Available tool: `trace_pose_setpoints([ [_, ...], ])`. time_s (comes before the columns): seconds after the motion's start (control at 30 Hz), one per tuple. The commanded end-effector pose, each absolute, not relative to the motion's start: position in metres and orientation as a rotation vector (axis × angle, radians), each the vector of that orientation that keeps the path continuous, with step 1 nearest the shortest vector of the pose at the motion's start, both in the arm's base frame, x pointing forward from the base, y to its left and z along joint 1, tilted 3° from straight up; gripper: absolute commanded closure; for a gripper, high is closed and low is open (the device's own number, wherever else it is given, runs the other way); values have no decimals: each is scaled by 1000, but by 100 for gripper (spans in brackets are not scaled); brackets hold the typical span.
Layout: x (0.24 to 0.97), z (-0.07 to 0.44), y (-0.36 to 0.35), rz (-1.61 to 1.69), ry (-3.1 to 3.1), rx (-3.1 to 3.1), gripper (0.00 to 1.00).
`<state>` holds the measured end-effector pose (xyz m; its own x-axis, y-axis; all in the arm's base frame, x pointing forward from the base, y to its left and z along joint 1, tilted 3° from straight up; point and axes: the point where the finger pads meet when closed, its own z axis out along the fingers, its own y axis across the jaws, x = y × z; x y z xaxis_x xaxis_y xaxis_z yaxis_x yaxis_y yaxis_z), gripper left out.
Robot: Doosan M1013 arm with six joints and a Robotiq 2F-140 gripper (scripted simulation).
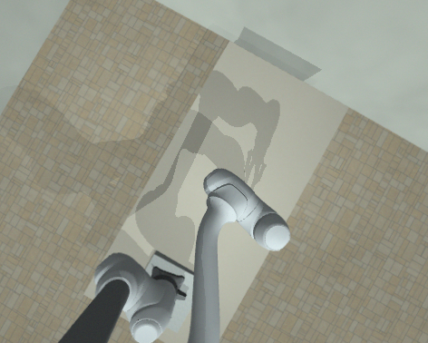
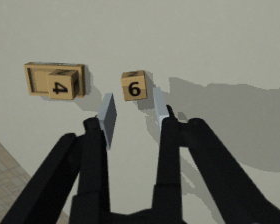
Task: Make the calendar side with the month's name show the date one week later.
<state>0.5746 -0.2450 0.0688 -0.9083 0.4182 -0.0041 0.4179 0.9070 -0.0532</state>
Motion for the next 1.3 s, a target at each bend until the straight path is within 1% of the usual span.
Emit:
trace_pose_setpoints([
  [0.0,575,65,-245,83,-3061,-671,64],
  [0.67,574,42,-247,83,-3061,-671,64],
  [1.27,574,38,-247,83,-3061,-671,64],
])
